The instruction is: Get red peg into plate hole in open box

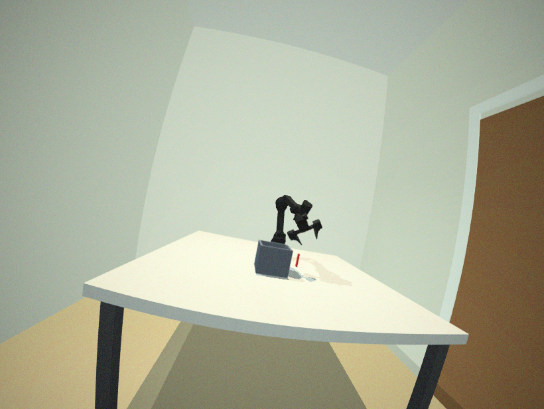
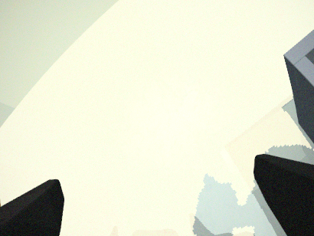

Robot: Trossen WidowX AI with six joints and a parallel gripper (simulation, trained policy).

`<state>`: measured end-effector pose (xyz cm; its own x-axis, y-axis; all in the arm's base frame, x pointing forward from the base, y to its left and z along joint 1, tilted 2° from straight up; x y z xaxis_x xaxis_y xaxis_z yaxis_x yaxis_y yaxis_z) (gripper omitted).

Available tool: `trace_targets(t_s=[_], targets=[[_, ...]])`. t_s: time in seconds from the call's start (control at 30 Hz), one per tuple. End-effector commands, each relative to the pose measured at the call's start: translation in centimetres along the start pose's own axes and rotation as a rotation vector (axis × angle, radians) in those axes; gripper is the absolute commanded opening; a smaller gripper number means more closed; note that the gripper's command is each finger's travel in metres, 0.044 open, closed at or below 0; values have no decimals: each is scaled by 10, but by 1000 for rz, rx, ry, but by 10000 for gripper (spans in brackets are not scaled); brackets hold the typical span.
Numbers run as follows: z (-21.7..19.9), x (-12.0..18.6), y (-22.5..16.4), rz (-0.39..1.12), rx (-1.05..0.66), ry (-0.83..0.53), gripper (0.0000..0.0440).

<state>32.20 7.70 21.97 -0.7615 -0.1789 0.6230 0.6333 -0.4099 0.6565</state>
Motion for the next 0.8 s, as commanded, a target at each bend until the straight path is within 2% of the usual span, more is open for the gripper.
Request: trace_targets(t_s=[0.0,0.1,0.5,0.77], targets=[[-1,1,-3,27,-1,-6,418],[-4,5,-13,113,-42,-28,440],[-5,39,-62,427,-290,-161,439],[-8,61,-95,595,-454,-309,440]])
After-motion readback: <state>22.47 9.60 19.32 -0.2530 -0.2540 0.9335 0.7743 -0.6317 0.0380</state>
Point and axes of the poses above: the point midway between the two fingers, 35 mm back from their tips, its own x axis back along the fingers, its own z axis across the jaws, y = z × x, the point moved 5 cm from there along x, back along the fingers, and after that the axes turned 11 degrees about x, right-handed, at the moved point
